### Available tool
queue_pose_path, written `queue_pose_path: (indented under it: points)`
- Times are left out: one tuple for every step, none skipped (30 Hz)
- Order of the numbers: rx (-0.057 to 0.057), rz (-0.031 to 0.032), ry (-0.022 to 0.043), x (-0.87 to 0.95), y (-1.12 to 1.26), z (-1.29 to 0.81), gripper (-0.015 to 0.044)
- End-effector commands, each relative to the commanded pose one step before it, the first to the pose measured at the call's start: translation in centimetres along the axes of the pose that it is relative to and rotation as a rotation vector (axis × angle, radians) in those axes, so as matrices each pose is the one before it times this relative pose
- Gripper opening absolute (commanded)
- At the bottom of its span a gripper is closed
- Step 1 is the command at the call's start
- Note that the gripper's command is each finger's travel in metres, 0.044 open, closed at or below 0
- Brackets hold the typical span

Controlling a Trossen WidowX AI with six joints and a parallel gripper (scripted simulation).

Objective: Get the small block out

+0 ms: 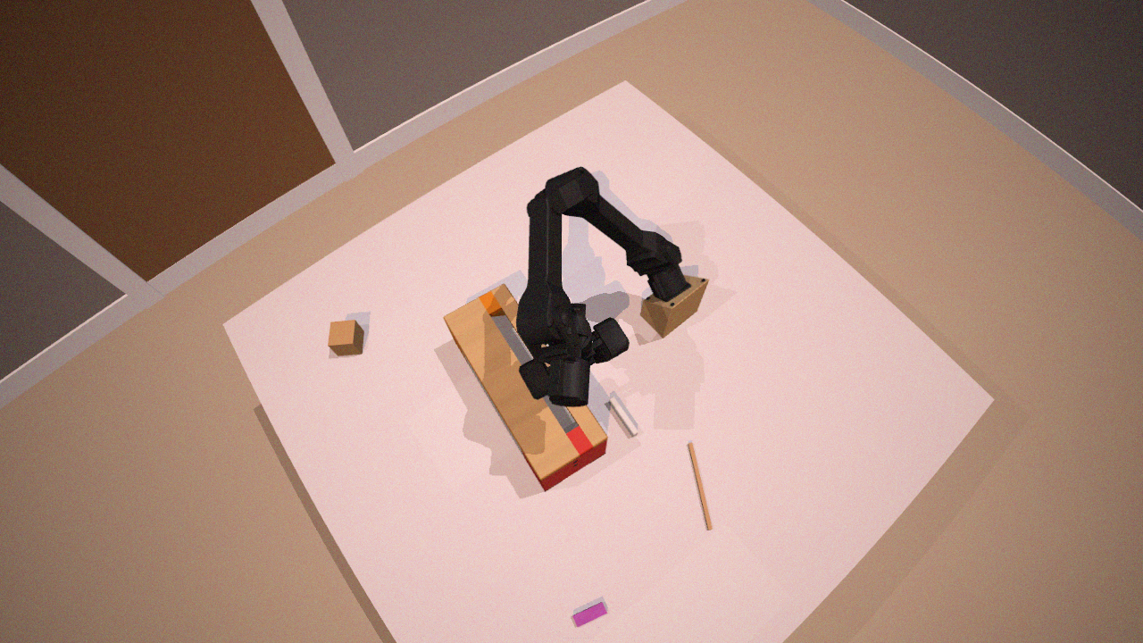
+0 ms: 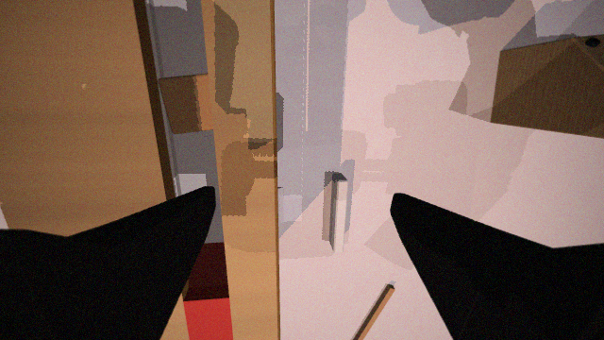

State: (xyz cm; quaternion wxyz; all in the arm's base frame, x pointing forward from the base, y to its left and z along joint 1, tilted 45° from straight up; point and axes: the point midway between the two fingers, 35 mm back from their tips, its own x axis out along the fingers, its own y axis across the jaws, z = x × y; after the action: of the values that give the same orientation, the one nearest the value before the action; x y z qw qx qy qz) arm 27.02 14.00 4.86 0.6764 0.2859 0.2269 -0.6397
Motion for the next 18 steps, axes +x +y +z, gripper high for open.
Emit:
queue_pose_path:
  points:
    - [-0.0440,0.05710,-0.13970,-0.066,1.195,-0.391,0.0400]
    - [0.0000,0.00000,0.00000,0.000,0.000,0.000,0.0400]
    - [0.0000,0.00000,0.00000,0.000,0.000,0.000,0.0400]
    - [0.0000,0.00000,0.00000,0.000,0.000,0.000,0.0400]
    - [0.0000,0.00000,0.00000,0.000,0.000,0.000,0.0400]
    - [0.0000,0.00000,0.00000,0.000,0.000,0.000,0.0400]
    - [0.0000,0.00000,0.00000,0.000,0.000,0.000,0.0400]
    - [0.0000,0.00001,0.00003,0.027,0.002,-0.006,0.0400]
    - [0.0000,0.00001,0.00005,0.054,0.004,-0.012,0.0400]
    - [0.0000,0.00002,0.00008,0.079,0.006,-0.018,0.0400]
    - [0.0000,0.00002,0.00010,0.104,0.008,-0.023,0.0400]
    - [0.0000,0.00003,0.00012,0.130,0.009,-0.029,0.0400]
    - [0.0000,0.00004,0.00013,0.151,0.010,-0.033,0.0400]
    - [0.0000,0.00004,0.00013,0.160,0.010,-0.034,0.0400]
    - [0.0000,0.00004,0.00012,0.162,0.009,-0.034,0.0400]
    - [0.0000,0.00004,0.00011,0.162,0.008,-0.033,0.0400]
    - [0.0000,0.00004,0.00010,0.162,0.007,-0.033,0.0400]
    - [0.0000,0.00004,0.00009,0.162,0.006,-0.032,0.0400]
